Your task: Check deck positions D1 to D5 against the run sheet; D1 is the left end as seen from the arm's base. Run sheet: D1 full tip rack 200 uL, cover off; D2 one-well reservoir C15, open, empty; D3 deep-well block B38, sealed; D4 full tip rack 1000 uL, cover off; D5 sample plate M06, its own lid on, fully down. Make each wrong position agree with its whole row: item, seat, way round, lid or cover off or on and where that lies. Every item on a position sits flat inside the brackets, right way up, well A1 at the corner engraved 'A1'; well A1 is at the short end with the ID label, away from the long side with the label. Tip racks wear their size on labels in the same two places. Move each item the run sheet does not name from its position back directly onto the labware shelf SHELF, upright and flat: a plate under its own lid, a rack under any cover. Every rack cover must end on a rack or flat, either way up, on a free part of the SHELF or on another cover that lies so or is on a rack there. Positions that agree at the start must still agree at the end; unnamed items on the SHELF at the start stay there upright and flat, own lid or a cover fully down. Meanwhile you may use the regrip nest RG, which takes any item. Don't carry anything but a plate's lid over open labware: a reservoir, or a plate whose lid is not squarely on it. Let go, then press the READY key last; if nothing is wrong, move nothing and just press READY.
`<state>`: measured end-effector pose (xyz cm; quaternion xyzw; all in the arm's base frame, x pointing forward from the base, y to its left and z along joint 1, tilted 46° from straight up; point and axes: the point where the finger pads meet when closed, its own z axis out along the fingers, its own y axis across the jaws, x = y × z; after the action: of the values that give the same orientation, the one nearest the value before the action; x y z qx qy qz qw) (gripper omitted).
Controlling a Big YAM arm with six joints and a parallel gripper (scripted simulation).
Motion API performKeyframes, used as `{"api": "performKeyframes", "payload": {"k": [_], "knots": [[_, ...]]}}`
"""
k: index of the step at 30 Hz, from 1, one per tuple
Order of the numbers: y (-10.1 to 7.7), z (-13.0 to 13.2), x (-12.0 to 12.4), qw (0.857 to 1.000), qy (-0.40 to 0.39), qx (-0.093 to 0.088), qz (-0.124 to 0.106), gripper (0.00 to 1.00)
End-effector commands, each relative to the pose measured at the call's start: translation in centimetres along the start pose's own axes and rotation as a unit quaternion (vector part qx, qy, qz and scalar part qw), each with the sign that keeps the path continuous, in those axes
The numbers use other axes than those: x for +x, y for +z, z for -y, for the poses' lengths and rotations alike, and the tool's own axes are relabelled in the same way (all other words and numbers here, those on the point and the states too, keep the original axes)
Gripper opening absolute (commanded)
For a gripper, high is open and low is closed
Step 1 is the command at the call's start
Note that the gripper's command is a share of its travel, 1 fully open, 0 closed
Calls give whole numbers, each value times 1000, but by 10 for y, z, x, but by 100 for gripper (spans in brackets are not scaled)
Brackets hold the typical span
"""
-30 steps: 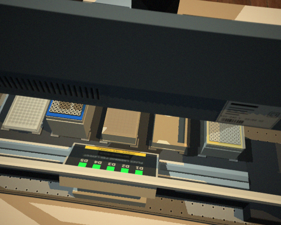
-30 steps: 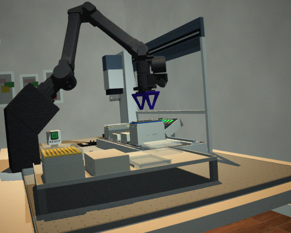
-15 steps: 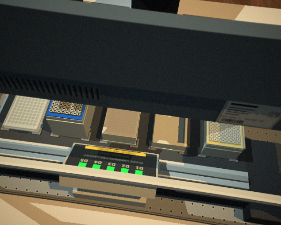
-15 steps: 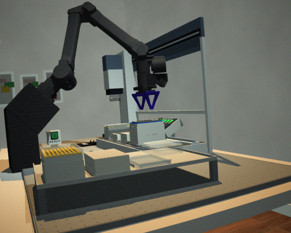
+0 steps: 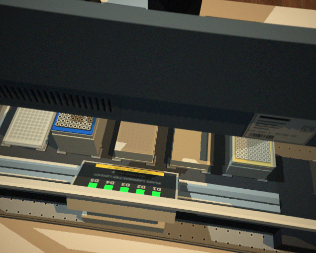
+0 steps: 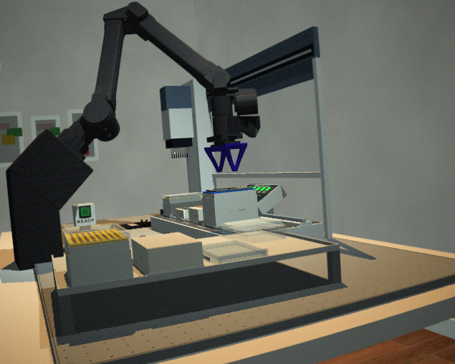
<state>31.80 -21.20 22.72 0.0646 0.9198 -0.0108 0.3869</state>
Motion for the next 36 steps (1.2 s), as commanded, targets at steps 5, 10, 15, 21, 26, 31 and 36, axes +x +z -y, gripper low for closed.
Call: {"api": "performKeyframes", "payload": {"k": [5, 10, 15, 21, 26, 31, 36], "knots": [[-6, -41, -7, 1000, 2, -1, 18, 100], [-6, -56, -7, 1000, 3, -2, 18, 100], [-7, -81, -8, 1000, 4, -3, 20, 100], [-8, -111, -8, 1000, 6, -5, 21, 100], [-9, -115, -14, 1000, 5, -3, 18, 100], [-9, -115, -14, 1000, 5, -3, 18, 100], [-9, -115, -14, 1000, 5, -3, 18, 100]]}}
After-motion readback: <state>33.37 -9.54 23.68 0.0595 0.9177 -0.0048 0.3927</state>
